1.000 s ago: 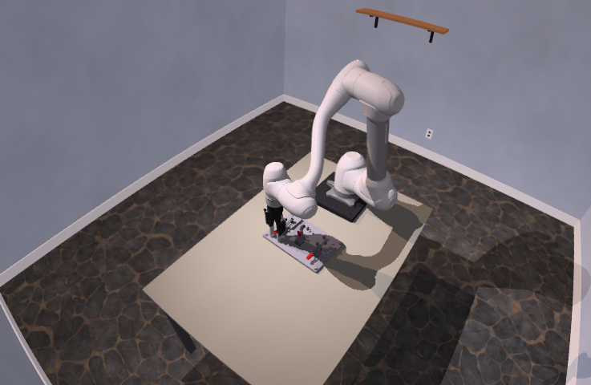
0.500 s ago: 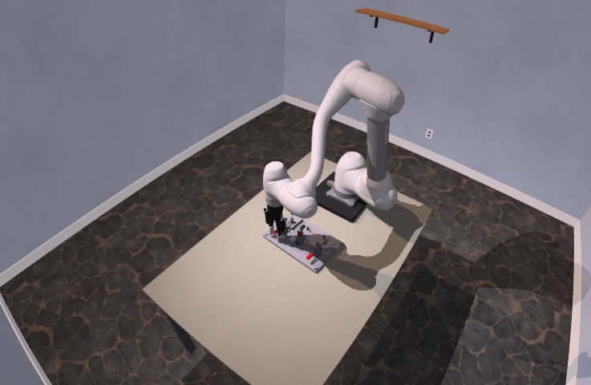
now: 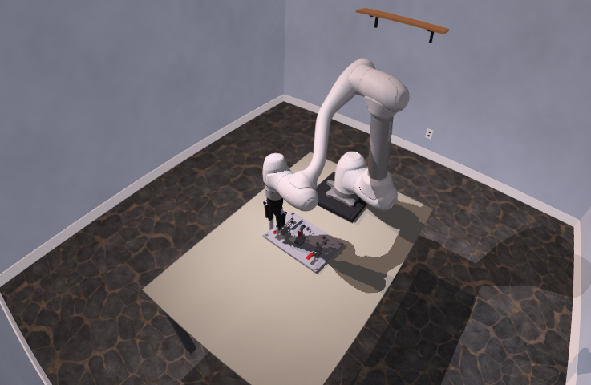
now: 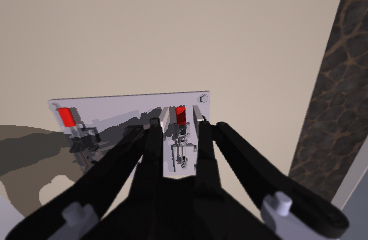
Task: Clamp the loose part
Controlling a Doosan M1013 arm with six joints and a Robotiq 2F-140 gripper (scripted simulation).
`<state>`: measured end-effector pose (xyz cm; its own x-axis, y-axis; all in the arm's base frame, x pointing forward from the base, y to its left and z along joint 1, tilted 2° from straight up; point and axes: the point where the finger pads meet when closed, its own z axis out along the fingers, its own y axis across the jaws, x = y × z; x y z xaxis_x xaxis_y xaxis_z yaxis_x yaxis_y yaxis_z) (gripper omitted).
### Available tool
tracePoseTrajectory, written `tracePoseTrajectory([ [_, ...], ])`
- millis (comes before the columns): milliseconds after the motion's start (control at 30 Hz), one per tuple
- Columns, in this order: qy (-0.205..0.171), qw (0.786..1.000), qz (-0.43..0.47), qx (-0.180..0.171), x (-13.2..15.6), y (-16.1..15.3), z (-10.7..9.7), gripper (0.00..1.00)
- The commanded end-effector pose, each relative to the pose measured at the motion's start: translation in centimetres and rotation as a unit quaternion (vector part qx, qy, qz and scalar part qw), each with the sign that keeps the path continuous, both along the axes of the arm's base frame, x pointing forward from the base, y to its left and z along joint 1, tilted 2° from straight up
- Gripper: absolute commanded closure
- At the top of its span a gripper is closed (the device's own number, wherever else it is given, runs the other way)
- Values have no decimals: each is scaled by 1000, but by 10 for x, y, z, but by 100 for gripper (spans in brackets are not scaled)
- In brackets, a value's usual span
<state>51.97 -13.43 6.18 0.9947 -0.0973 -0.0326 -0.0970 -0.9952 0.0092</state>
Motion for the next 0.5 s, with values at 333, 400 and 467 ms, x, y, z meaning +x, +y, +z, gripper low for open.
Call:
tracePoseTrajectory([
  [333, 0, 1000, -3, 2, 1, 4, 13, 65],
  [400, 0, 1000, -3, 2, 1, 4, 13, 65],
  [467, 0, 1000, -3, 2, 1, 4, 13, 65],
])
